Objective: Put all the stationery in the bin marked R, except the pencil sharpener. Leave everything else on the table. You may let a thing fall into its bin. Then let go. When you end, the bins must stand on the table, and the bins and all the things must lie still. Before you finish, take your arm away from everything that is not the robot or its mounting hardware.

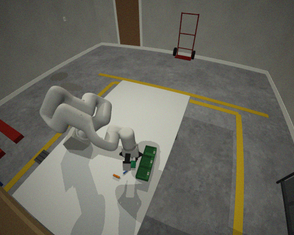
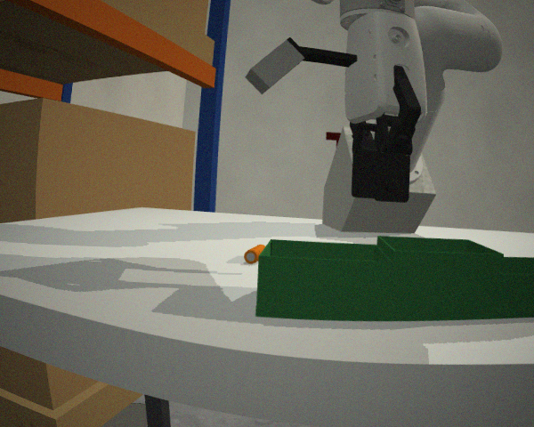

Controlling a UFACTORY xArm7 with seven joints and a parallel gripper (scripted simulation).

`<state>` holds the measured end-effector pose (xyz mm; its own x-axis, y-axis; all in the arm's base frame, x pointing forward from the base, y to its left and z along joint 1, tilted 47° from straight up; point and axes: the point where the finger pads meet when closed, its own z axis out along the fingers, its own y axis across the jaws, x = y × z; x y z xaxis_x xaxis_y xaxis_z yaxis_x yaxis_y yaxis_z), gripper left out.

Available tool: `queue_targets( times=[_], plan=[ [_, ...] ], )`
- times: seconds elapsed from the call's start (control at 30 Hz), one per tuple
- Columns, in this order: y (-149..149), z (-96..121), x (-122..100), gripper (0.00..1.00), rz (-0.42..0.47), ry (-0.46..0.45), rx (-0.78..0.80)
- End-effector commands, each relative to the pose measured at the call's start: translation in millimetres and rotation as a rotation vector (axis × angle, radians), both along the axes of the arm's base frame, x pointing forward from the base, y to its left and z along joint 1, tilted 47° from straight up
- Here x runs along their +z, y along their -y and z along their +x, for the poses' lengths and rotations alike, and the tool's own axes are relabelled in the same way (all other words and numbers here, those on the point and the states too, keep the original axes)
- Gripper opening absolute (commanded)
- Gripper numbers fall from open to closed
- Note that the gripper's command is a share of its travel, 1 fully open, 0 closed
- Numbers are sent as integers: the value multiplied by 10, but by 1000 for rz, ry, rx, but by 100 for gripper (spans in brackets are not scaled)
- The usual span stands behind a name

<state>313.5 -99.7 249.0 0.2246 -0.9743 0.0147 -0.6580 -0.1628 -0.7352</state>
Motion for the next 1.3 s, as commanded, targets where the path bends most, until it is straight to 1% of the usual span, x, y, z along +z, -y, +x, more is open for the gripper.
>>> queue_targets(
  times=[0.0, 0.3, 0.73, 1.27],
  plan=[
    [9, 1, 8, 56, -1, 2, -2],
    [8, 0, 8, 56, -1, 2, -2],
    [-69, 383, -338, 56, -1, 1, -1],
    [-99, 499, -454, 56, -1, 1, -1]
  ],
)
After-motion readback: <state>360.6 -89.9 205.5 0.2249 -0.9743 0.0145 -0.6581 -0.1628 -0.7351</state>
